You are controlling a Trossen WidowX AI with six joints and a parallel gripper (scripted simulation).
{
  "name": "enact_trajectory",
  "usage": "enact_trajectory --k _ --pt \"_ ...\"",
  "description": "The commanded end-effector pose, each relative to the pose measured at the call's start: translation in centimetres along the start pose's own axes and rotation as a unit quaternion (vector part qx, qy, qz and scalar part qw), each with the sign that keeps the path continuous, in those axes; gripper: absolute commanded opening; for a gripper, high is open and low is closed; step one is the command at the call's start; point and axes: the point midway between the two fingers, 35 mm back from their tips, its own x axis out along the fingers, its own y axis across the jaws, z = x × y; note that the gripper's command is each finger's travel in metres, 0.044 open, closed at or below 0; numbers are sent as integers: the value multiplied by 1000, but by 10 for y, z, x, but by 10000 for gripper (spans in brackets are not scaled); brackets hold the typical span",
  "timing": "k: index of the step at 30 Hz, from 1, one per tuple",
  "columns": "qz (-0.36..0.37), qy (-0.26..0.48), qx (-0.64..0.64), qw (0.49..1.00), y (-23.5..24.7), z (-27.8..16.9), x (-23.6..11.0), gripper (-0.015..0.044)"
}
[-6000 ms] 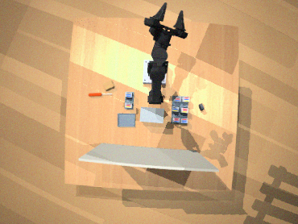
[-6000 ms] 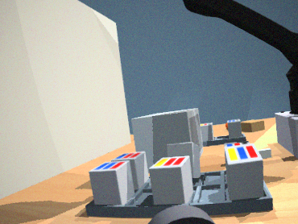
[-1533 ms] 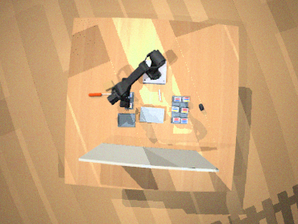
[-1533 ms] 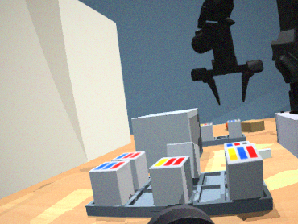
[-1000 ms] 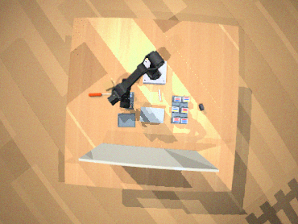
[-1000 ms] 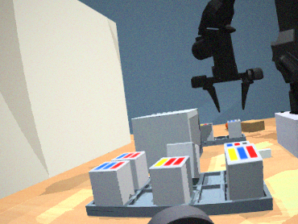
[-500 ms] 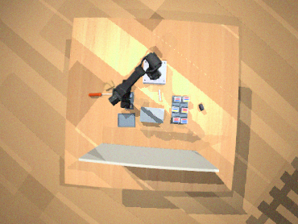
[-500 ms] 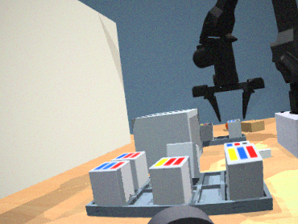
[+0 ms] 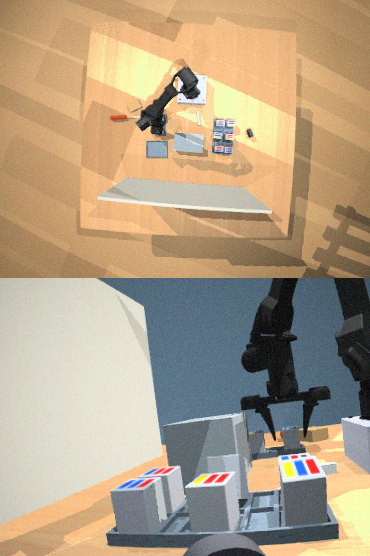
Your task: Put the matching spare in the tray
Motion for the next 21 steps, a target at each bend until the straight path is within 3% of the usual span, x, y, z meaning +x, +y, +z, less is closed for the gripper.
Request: enact_trajectory --k 1,14,19,21 --pt "-2 2 0 1000 -2 -3 7 300" --pt "-2 2 0 1000 -3 -3 12 300" --pt "-2 2 0 1000 -2 -3 11 169" --pt "-2 2 0 1000 -2 -3 11 155"
